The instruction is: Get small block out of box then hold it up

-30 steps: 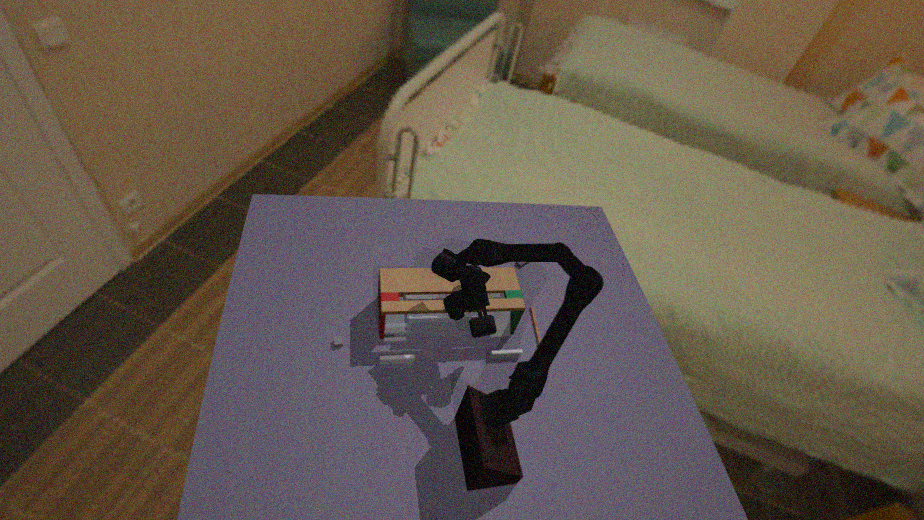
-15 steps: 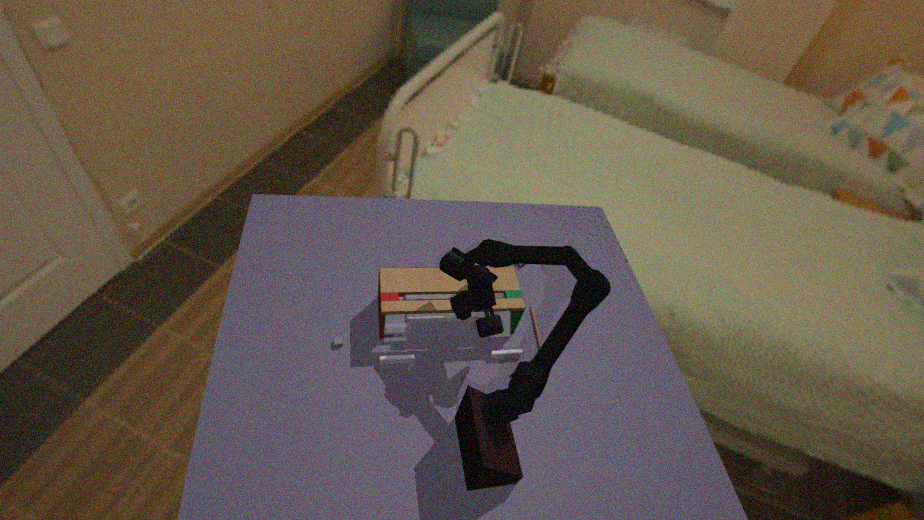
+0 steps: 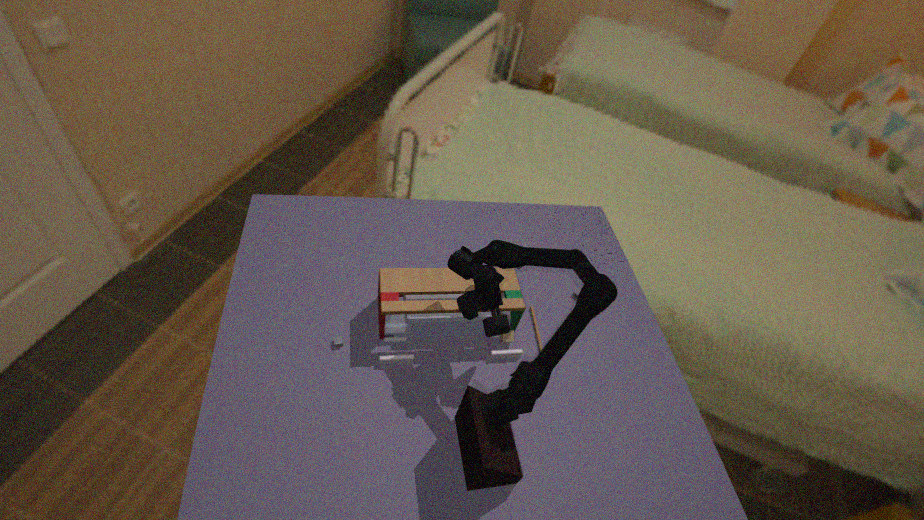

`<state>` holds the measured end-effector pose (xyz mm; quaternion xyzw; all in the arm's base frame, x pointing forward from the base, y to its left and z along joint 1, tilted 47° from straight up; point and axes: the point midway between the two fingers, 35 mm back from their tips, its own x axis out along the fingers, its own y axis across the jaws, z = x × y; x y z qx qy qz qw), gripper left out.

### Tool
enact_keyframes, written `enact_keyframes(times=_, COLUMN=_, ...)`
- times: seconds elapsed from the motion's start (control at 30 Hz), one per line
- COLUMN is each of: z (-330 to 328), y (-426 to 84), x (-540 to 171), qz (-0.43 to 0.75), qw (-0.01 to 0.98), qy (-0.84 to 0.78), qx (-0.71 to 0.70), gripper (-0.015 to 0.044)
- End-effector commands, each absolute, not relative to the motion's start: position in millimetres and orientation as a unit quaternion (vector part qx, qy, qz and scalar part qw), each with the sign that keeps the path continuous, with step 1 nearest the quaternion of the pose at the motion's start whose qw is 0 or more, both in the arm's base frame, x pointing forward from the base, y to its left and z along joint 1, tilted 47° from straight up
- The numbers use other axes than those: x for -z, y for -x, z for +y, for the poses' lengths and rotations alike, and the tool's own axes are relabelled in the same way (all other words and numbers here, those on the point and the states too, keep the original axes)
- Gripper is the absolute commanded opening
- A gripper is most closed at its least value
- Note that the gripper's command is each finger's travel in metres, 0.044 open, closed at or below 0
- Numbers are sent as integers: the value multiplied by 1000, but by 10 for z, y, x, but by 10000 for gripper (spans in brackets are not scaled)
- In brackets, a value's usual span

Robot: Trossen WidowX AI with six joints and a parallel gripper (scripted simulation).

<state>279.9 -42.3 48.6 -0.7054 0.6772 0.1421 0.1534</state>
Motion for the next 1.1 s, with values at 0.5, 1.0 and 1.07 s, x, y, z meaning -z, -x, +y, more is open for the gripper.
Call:
enact_keyframes(times=0.5, z=-4, y=-2736, x=-966, qz=646, qw=116, qy=725, qx=-210, gripper=295)
enact_keyframes(times=1.0, z=-222, y=-2436, x=-1321, qz=352, qw=-176, qy=791, qx=-468, gripper=285)
enact_keyframes(times=1.07, z=-246, y=-2399, x=-1356, qz=306, qw=-224, qy=792, qx=-479, gripper=285)
